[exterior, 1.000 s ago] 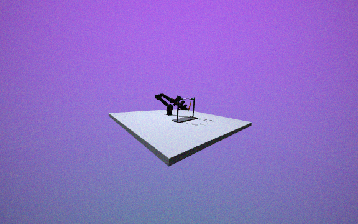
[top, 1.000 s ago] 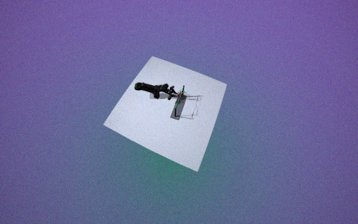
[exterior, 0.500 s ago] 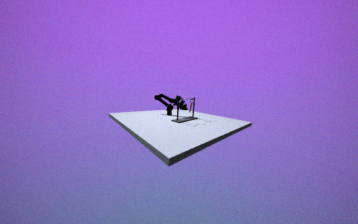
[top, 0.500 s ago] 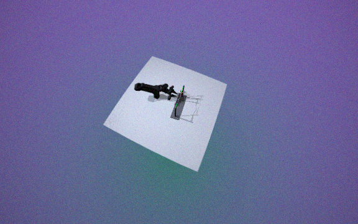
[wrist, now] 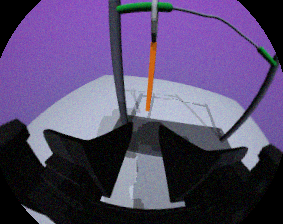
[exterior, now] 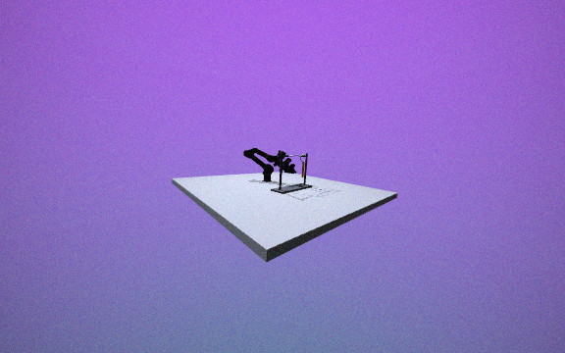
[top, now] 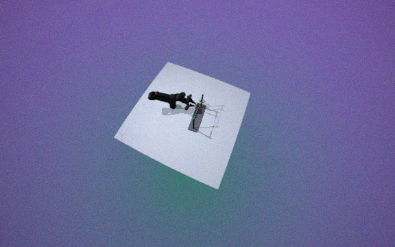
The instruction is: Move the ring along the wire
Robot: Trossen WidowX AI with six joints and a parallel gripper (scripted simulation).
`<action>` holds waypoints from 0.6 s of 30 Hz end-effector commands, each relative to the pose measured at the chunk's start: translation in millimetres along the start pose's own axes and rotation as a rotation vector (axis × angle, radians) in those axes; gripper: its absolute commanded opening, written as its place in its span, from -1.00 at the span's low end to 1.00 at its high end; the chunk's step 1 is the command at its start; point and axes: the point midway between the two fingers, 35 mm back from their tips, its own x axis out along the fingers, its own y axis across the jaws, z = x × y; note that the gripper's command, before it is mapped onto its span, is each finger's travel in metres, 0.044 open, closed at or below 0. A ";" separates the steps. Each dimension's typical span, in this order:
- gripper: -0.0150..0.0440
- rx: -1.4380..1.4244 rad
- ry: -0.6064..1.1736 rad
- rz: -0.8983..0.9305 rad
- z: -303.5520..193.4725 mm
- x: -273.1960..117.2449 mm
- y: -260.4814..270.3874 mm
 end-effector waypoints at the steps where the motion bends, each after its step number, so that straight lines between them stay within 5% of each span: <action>1: 0.05 0.004 -0.001 -0.004 0.0 -0.3 -0.6; 13: 1.00 0.000 0.004 0.000 -1.2 -51.0 -1.1; 18: 1.00 0.000 0.004 0.000 -1.2 -51.0 -1.1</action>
